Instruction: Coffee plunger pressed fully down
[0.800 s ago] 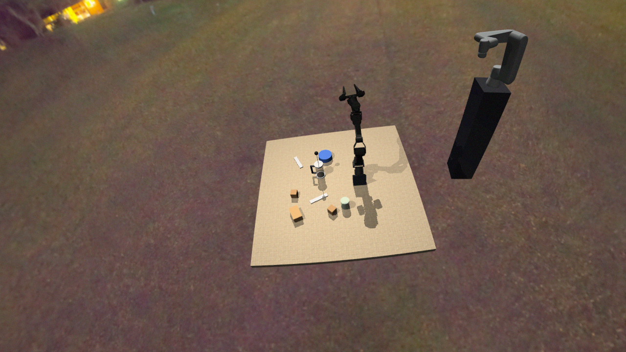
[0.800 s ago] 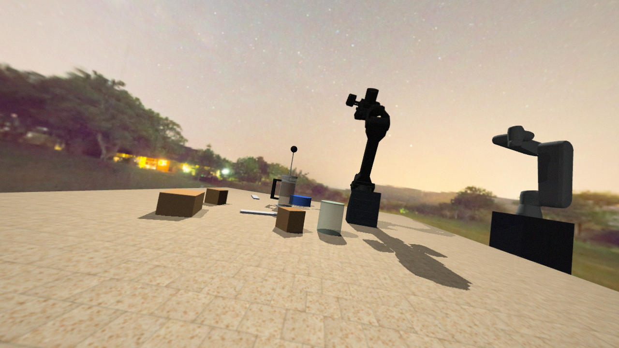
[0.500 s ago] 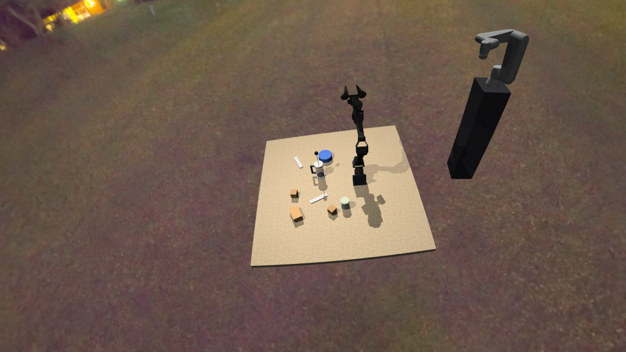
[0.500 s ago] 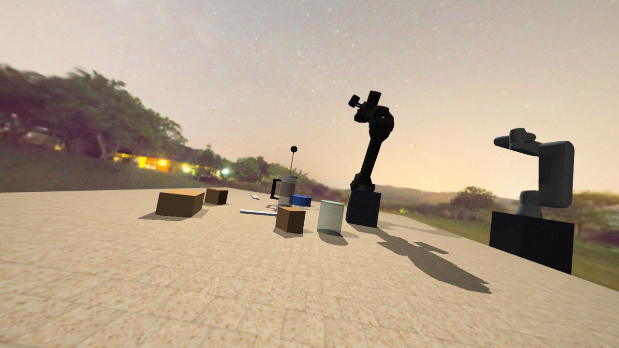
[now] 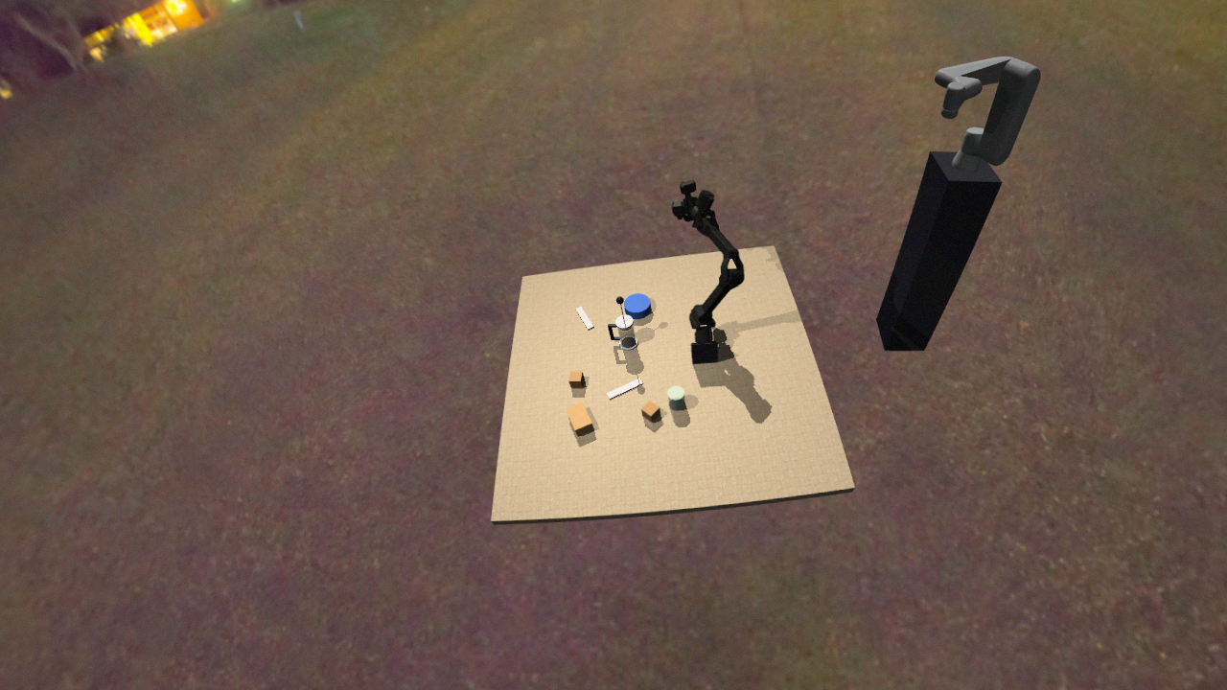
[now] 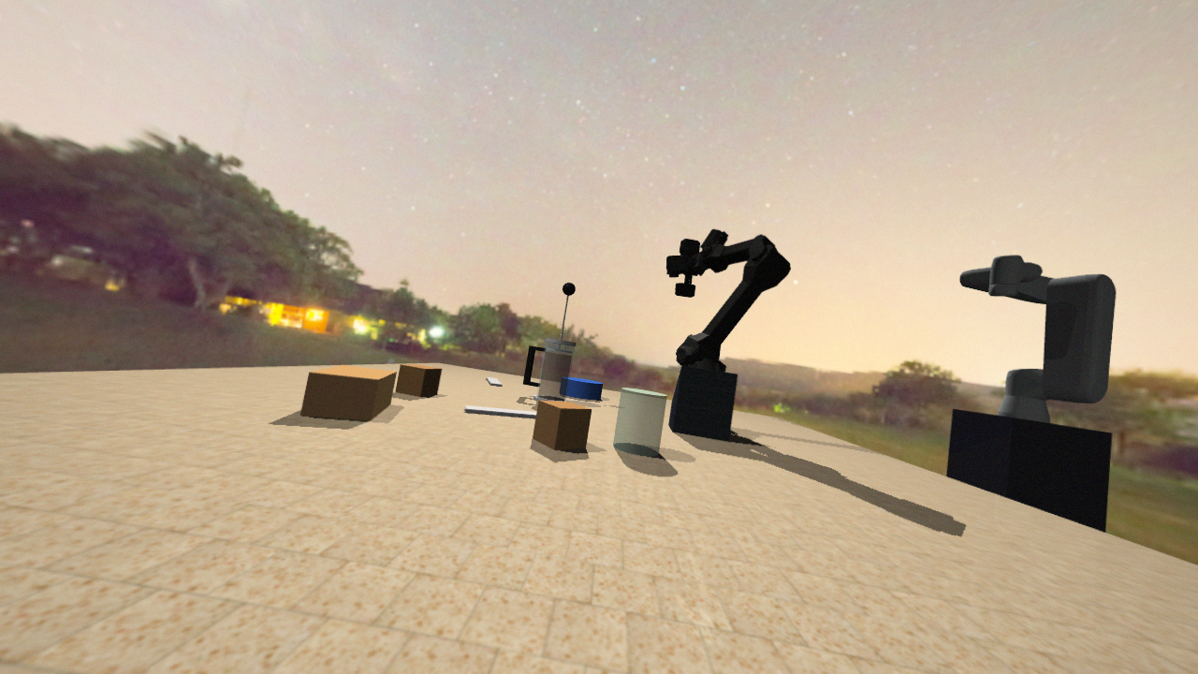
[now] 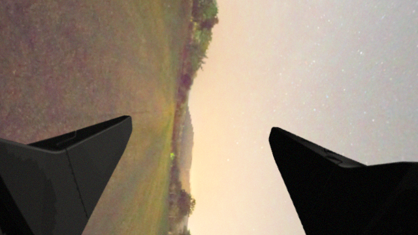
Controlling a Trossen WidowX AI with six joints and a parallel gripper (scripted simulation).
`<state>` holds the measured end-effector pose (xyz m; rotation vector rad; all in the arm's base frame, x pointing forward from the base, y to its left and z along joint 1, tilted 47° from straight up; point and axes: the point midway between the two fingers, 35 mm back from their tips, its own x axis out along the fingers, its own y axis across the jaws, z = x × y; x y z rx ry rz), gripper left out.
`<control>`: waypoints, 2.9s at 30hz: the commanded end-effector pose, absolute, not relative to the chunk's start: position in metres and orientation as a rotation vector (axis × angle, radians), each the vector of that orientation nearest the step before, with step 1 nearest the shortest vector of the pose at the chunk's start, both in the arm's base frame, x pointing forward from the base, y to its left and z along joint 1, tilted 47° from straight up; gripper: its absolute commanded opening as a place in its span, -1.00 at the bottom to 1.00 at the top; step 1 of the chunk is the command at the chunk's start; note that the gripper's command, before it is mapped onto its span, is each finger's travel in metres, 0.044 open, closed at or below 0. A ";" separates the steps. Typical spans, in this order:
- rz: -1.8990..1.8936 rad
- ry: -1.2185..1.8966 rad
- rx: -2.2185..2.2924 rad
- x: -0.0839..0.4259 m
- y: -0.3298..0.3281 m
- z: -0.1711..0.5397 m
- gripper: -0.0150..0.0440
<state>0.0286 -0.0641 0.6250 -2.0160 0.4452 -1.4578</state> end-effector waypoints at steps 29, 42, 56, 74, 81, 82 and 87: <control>-0.409 0.610 -0.562 0.302 0.016 0.328 1.00; -0.390 0.529 -0.647 0.271 0.141 0.258 1.00; -0.357 0.318 -0.731 0.248 0.161 0.227 1.00; -0.359 0.323 -0.728 0.261 0.137 0.206 1.00; -0.358 0.326 -0.727 0.270 0.133 0.204 1.00; -0.358 0.325 -0.727 0.272 0.132 0.204 1.00; -0.357 0.321 -0.728 0.278 0.129 0.204 1.00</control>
